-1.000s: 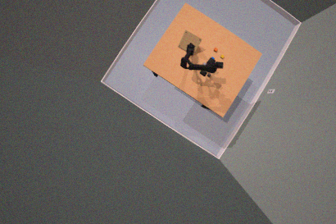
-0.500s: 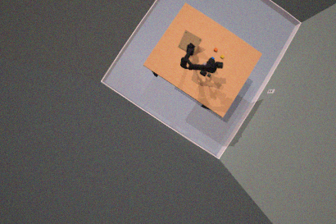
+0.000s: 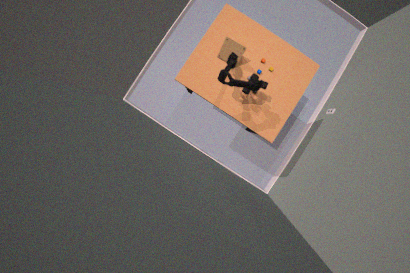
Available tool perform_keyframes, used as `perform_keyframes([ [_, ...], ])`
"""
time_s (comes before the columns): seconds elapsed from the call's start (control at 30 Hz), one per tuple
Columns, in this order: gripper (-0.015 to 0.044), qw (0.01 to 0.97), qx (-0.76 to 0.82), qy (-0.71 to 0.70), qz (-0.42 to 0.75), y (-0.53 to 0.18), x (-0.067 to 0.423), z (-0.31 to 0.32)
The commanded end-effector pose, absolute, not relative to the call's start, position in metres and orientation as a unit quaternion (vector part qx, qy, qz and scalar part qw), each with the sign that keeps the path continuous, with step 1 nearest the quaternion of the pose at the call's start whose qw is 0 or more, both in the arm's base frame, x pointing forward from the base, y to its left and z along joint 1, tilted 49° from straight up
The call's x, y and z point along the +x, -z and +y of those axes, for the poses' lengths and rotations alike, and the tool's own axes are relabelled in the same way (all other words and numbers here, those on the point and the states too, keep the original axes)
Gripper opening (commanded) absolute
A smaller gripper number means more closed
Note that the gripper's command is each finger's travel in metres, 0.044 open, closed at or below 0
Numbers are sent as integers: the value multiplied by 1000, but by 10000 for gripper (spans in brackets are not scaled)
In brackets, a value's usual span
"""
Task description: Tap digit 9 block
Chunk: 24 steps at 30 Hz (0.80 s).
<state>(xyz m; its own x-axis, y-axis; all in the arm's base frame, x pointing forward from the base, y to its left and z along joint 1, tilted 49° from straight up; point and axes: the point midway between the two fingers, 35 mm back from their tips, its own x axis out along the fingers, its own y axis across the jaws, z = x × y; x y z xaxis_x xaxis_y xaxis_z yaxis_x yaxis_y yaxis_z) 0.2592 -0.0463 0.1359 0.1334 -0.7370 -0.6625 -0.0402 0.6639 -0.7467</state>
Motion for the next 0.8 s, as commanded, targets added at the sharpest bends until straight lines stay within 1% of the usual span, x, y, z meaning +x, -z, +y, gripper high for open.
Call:
perform_keyframes([
  [0.0,20,682,-325,255,603,-133,259,-50],
  [0.77,20,682,-325,255,603,-120,262,-65],
])
